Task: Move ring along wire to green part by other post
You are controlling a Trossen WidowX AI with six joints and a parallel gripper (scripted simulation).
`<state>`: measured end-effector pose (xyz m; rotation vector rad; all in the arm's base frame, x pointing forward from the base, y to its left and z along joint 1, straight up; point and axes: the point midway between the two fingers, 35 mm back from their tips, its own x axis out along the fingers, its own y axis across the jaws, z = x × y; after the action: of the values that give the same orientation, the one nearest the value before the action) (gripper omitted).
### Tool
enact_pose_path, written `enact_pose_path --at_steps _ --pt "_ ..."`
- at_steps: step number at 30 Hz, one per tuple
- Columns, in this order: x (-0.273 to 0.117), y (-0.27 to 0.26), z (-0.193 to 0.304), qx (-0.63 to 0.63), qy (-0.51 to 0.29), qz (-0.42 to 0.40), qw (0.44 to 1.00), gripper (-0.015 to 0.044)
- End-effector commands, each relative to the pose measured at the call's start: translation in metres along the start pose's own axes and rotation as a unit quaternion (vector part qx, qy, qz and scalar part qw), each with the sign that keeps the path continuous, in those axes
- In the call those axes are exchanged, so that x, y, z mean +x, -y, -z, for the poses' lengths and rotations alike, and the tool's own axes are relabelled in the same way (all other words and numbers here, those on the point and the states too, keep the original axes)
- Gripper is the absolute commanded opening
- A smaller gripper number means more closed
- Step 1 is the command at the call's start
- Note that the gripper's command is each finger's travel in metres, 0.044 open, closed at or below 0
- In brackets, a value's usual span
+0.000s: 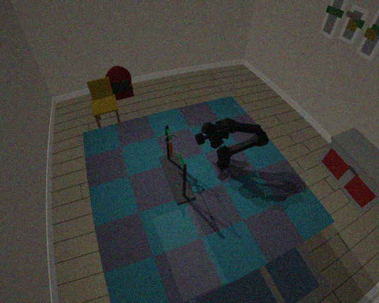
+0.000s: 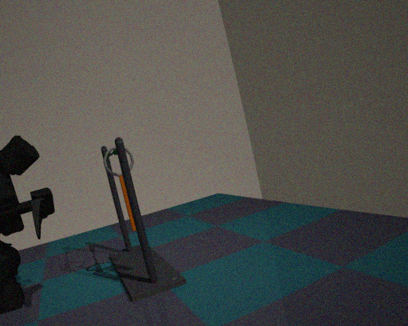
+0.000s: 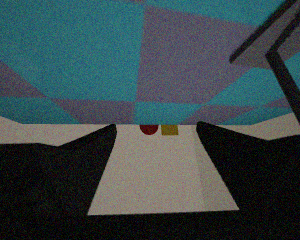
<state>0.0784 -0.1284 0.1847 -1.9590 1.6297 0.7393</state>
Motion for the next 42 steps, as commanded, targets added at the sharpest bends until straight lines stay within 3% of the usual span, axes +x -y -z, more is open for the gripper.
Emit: enact_pose_path --at_steps 1,5,9,14,21,33,35,42 --pt "0.001 0.001 -0.001 0.007 0.003 0.002 1.000 0.0374" --pt "0.019 0.024 -0.020 0.150 0.062 0.045 0.986 0.0269" --pt "0.038 0.051 -0.036 0.313 0.133 0.092 0.936 0.0164" --pt "0.055 0.080 -0.047 0.489 0.221 0.142 0.832 0.0160" --pt "0.067 0.105 -0.053 0.660 0.345 0.193 0.638 0.0160" --pt "0.049 0.114 -0.064 0.743 0.547 0.207 0.324 0.0160" --pt "0.046 0.113 -0.067 0.741 0.567 0.202 0.298 0.0160" --pt "0.045 0.112 -0.067 0.740 0.570 0.201 0.294 0.0160"
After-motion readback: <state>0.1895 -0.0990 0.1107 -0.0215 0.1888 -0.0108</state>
